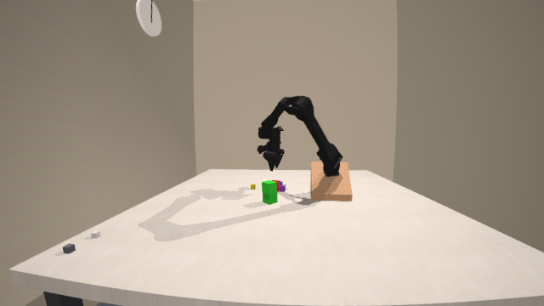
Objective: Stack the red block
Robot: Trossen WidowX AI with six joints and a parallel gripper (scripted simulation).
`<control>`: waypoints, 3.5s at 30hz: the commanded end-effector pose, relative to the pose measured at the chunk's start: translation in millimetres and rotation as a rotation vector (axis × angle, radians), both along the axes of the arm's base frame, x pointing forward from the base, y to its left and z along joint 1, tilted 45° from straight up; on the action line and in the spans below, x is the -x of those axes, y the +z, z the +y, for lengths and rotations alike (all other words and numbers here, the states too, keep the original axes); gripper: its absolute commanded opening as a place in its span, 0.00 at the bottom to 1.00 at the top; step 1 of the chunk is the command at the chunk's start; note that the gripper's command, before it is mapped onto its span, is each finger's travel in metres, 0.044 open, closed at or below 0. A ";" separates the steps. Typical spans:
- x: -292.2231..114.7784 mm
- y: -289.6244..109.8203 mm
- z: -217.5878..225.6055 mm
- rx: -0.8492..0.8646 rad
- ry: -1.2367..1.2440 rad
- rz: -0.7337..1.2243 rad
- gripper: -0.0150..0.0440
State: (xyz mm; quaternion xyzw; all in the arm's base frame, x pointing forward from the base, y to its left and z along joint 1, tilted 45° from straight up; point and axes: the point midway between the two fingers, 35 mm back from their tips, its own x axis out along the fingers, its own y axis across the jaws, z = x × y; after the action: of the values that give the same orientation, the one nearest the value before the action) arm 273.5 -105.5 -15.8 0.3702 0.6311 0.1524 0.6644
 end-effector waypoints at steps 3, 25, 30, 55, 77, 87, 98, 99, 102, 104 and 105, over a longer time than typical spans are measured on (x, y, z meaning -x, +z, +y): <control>-1.4 -32.6 34.3 -0.025 0.007 0.022 1.00; -6.7 -47.5 47.5 -0.024 0.007 0.022 1.00; -8.0 -53.4 53.1 -0.024 0.007 0.021 1.00; -10.7 -72.8 73.4 -0.027 0.007 0.021 1.00; -10.5 -72.0 72.7 -0.027 0.007 0.021 0.60; -10.3 -70.0 70.5 -0.027 0.007 0.021 0.42; -3.8 -34.9 35.1 -0.025 0.007 0.021 0.25; -3.1 -31.4 31.7 -0.024 0.007 0.022 0.25; -1.1 -21.2 21.6 -0.024 0.007 0.022 0.25; 0.2 -14.5 15.1 -0.024 0.007 0.022 0.25; 0.8 -11.2 11.9 -0.023 0.007 0.022 0.25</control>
State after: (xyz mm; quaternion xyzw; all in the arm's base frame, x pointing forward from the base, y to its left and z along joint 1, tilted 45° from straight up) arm 274.0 -81.5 -39.8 0.3820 0.6384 0.1580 0.6493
